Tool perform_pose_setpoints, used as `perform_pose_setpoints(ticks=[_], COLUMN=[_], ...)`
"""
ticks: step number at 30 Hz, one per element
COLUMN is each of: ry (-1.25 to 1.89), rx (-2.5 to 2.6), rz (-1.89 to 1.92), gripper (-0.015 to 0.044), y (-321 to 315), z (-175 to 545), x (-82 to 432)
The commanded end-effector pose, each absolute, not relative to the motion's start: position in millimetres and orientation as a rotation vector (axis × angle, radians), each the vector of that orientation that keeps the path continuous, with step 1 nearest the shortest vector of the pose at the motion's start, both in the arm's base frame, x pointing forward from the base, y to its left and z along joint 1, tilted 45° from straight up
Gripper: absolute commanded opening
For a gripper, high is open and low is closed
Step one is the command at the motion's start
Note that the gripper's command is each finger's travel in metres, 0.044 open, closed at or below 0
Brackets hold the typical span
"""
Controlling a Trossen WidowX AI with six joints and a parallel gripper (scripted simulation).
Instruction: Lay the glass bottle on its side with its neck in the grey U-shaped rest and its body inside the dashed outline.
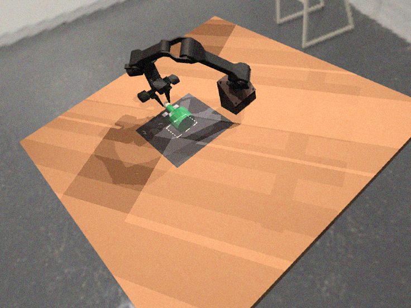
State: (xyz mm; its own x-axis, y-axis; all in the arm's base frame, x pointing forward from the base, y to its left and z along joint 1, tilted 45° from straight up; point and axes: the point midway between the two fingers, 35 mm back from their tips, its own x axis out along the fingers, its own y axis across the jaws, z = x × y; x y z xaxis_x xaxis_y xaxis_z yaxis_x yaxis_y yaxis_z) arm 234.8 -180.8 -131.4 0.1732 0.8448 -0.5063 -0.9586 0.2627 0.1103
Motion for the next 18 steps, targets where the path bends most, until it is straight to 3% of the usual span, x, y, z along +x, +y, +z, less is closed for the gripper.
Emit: perform_pose_setpoints(ticks=[1,18], ry=[0.527,0.527], rx=[-0.255,-0.259], rz=[1.297,1.302], gripper=[0.0121,0.0121], y=[-179.7,-177.0], z=[-134.6,-144.4], x=[236.5,237.1])
